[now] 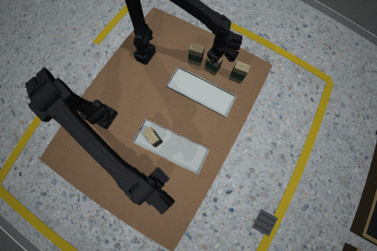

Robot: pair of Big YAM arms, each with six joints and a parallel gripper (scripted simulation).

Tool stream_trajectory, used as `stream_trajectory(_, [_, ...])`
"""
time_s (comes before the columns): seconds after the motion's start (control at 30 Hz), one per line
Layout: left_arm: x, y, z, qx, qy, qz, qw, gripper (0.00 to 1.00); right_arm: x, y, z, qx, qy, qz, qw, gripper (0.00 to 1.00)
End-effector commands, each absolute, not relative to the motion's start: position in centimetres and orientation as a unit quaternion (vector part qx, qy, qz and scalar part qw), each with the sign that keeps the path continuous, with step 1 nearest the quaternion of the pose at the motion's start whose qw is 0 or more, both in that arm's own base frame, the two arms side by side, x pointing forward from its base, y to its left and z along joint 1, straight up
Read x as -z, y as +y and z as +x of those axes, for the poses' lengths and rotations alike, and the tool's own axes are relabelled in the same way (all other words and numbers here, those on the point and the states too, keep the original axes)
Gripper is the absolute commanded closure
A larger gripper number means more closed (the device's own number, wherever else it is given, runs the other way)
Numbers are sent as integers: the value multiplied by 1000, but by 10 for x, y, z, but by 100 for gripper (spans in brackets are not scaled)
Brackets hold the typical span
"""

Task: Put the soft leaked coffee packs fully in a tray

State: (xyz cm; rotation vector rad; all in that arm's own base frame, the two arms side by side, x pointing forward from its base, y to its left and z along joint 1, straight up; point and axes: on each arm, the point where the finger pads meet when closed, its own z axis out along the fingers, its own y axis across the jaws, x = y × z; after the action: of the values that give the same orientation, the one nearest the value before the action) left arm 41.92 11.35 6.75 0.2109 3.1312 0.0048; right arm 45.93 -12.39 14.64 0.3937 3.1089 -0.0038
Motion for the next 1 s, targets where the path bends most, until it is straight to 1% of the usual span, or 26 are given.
stream_trajectory(0.0, [-77,117,431,-5,998,68,16,74,-130,-117,465,-1,993,122,0,21])
stream_trajectory(0.13, [-77,117,431,-5,998,68,16,74,-123,-117,465,-1,992,123,0,21])
stream_trajectory(0.17, [-77,117,431,-5,998,68,16,74,-142,-124,471,2,992,124,18,21])
stream_trajectory(0.53, [-77,117,431,-5,998,68,16,74,-142,-124,471,2,992,124,18,21])
stream_trajectory(0.73, [-77,117,431,-5,998,68,16,74,-115,-116,464,-1,992,123,0,21])
stream_trajectory(0.97, [-77,117,431,-5,998,68,16,74,-108,-116,463,-1,992,123,0,21])
